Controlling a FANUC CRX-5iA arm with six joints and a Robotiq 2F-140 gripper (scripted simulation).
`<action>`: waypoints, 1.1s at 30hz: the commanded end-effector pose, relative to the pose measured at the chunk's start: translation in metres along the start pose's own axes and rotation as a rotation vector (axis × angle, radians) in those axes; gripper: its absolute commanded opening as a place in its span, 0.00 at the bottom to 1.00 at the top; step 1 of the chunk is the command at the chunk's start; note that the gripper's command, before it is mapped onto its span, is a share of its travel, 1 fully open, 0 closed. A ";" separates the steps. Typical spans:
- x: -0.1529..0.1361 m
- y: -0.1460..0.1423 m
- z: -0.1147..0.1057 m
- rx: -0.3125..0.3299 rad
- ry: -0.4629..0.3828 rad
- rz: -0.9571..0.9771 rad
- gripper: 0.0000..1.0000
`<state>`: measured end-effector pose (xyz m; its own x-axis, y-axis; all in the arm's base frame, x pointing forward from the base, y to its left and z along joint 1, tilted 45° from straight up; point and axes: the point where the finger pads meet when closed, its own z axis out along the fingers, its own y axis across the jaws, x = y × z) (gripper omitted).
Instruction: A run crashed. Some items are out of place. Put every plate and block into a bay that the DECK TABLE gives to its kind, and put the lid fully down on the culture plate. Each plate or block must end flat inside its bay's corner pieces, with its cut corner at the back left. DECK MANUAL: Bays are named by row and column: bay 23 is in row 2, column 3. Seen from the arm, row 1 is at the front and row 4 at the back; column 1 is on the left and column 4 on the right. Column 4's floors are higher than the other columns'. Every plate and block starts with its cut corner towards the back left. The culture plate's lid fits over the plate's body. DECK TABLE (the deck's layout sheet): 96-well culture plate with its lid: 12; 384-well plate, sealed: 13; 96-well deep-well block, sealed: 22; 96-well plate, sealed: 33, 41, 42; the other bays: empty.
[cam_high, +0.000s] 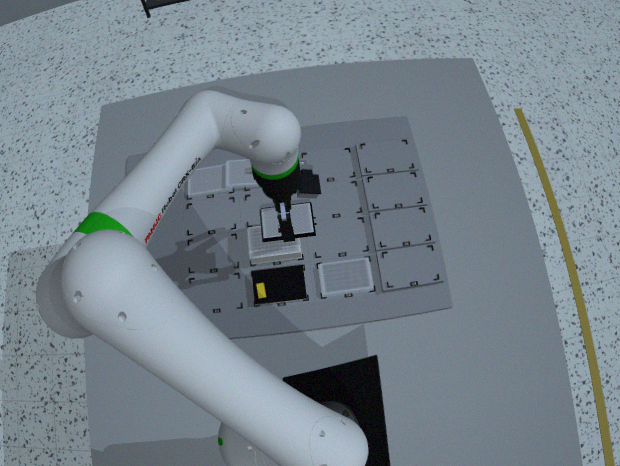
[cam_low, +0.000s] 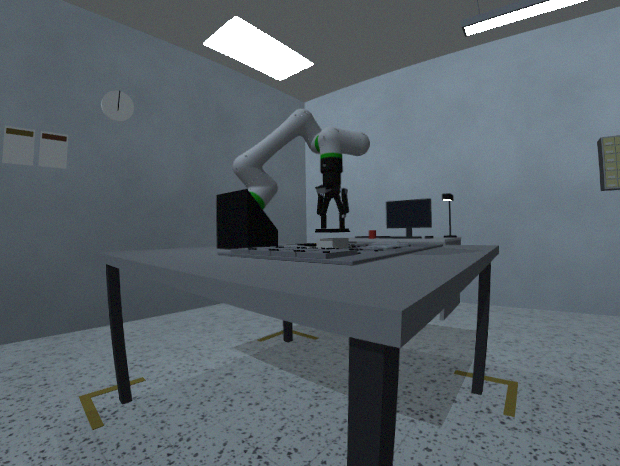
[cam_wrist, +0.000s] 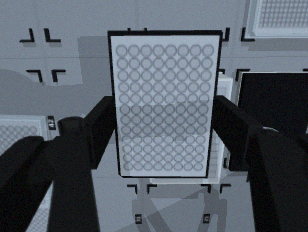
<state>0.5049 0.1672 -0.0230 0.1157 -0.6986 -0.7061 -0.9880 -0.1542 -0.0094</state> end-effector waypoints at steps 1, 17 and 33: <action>0.008 -0.005 -0.001 0.001 0.001 0.000 0.10; 0.039 -0.026 -0.001 0.001 0.001 0.000 0.10; 0.071 -0.046 -0.001 0.001 0.001 0.000 0.10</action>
<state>0.5538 0.1278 -0.0690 0.1158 -0.6985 -0.7061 -0.9880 -0.1542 -0.0095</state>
